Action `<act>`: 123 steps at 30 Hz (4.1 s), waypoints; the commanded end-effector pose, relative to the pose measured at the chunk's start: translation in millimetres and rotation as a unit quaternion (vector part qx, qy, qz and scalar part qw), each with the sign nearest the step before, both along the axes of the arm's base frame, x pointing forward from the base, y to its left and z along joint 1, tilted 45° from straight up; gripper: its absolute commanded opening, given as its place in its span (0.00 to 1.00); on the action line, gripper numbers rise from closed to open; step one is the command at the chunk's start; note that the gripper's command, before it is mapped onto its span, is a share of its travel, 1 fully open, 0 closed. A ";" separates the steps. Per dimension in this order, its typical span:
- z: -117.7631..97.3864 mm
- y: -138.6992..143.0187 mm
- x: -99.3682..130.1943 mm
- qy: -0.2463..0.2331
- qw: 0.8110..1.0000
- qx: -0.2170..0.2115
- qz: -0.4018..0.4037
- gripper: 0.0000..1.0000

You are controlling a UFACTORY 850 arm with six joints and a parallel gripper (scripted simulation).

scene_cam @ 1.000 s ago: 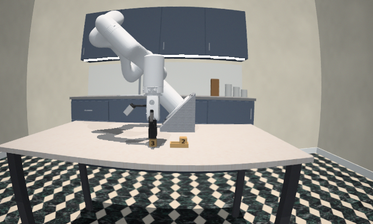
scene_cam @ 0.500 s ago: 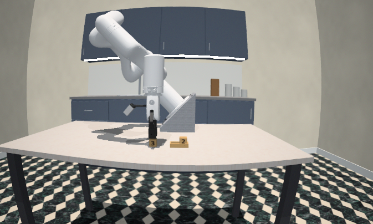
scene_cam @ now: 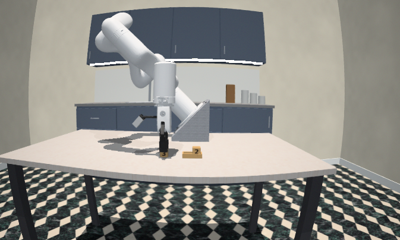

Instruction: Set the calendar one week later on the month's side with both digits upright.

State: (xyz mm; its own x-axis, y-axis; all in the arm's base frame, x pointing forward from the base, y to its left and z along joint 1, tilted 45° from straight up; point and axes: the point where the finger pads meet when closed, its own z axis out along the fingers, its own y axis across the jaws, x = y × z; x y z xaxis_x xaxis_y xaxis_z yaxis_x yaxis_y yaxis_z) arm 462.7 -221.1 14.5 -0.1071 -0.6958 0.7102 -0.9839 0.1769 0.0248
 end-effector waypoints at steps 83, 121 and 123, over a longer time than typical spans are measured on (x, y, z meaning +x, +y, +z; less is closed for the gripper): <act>-8.2 -8.3 -0.9 -0.001 1.000 0.000 0.000 0.27; 28.1 103.4 22.4 -0.003 1.000 0.000 -0.001 0.27; 17.4 116.6 23.9 -0.003 1.000 0.000 -0.002 0.27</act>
State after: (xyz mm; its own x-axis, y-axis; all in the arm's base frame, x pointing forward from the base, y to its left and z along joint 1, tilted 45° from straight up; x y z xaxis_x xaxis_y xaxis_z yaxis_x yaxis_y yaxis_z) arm 479.7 -137.5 58.2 -0.1101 -0.6964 0.7091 -0.9838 0.1780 0.0221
